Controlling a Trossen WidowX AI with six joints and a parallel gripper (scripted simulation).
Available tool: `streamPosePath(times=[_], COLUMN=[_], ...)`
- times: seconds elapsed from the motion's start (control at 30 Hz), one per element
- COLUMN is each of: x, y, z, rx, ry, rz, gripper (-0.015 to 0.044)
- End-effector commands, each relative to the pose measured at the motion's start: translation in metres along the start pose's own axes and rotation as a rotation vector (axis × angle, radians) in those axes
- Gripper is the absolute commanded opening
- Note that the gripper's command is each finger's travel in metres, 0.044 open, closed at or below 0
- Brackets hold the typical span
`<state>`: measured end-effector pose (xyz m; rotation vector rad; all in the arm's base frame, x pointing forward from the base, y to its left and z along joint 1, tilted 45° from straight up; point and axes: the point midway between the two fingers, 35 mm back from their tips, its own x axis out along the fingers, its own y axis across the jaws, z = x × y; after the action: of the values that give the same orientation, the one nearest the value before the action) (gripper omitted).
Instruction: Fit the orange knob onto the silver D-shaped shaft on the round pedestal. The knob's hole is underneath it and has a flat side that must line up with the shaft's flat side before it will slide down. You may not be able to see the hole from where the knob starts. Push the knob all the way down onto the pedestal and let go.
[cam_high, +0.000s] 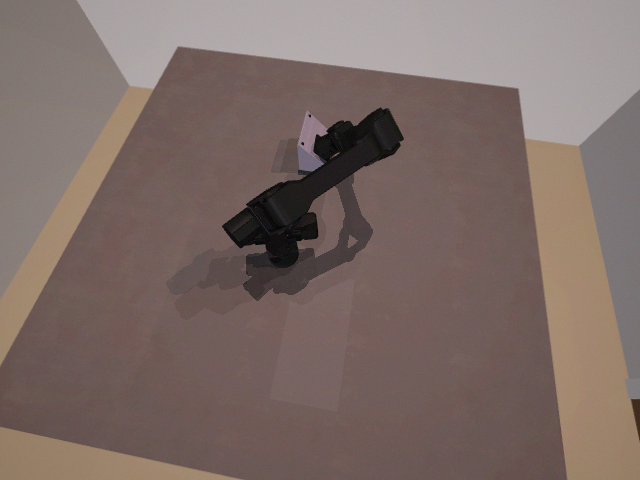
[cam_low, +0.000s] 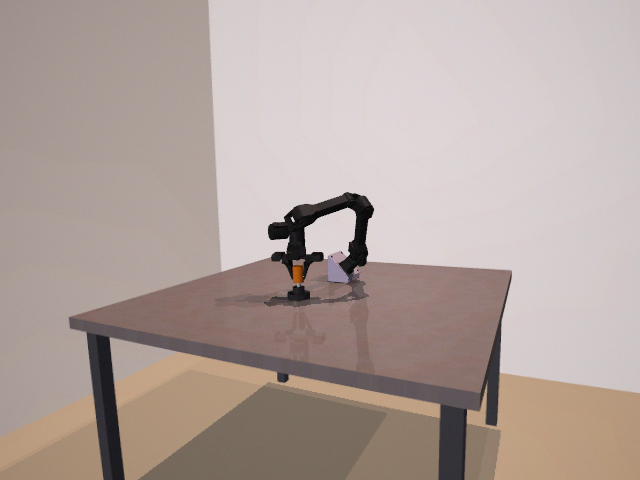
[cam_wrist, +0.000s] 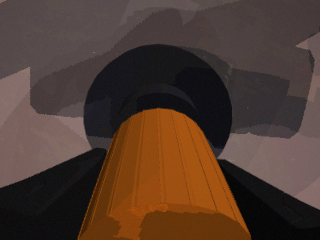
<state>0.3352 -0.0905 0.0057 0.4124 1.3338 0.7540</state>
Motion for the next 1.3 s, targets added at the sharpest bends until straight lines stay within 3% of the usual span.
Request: streamPosePath(times=[0.0, 0.43, 0.67, 1.27], x=[0.0002, -0.0042, -0.0058, -0.0018], y=[-0.0002, -0.0002, -0.0007, -0.0020], z=[0.0007, 0.0029, 0.0051, 0.0067], rx=[-0.003, -0.012, -0.213, -0.213], ry=[-0.002, -0.002, -0.002, -0.002], rz=[0.000, 0.000, 0.000, 0.000], gripper=[0.0000, 0.0000, 0.0000, 0.0000])
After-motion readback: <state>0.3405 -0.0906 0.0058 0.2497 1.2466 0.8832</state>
